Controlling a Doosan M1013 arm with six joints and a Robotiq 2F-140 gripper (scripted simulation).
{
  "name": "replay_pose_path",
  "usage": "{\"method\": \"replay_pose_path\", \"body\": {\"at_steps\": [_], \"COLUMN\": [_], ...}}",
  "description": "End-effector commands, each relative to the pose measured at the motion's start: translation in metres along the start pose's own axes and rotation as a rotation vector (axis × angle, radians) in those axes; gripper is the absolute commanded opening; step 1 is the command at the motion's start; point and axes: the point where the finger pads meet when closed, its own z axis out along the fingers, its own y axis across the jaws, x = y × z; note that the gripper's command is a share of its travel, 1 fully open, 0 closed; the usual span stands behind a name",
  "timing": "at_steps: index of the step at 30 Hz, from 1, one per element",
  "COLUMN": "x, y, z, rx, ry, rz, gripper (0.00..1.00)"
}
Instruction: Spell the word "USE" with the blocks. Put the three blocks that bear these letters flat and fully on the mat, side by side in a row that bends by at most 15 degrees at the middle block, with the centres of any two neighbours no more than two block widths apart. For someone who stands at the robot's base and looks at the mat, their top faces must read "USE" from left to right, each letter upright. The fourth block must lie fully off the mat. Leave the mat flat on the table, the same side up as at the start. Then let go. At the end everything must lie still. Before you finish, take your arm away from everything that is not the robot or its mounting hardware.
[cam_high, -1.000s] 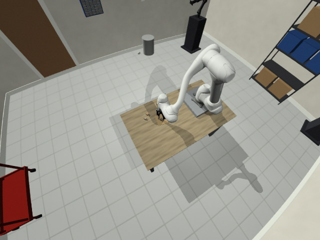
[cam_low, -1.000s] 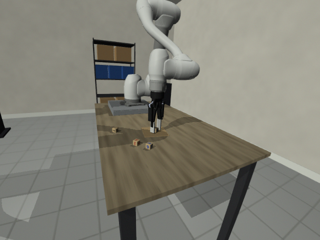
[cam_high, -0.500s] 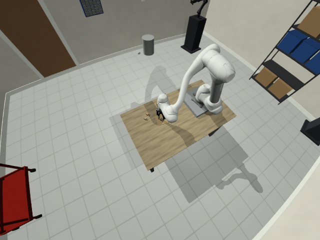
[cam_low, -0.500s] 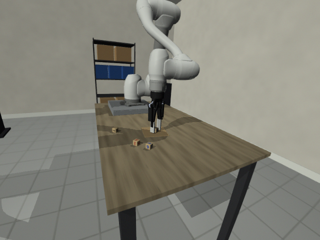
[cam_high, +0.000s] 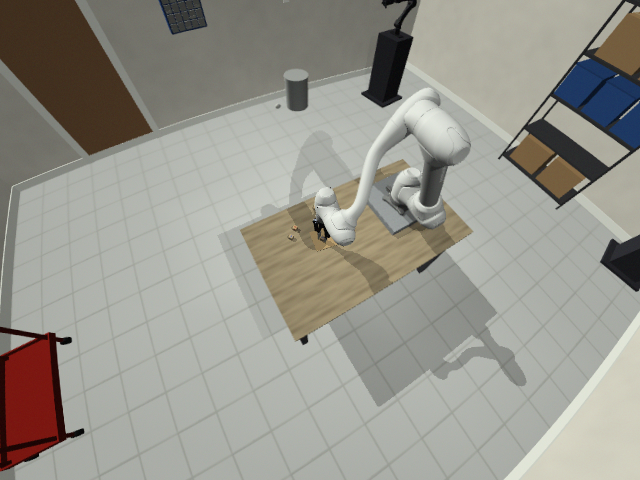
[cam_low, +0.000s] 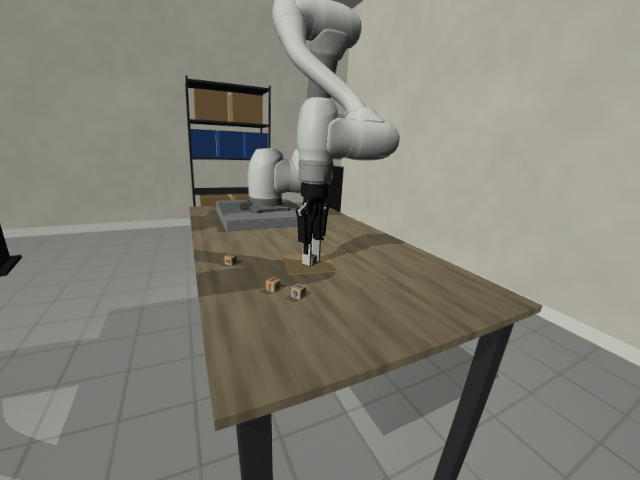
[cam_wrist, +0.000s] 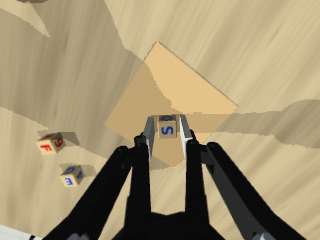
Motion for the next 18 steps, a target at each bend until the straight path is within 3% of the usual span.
{"method": "replay_pose_path", "body": {"at_steps": [1,4,5,18], "x": [0.0035,0.0035,0.0035,0.0035], "y": [-0.0006,-0.0006,-0.0006,-0.0006], "z": [0.0029,0.0029,0.0029,0.0029], "rx": [0.000,0.000,0.000,0.000], "ry": [0.001,0.001,0.001,0.001], "rz": [-0.002,-0.002,-0.002,-0.002], "gripper": [0.25,0.25,0.13,0.13]}}
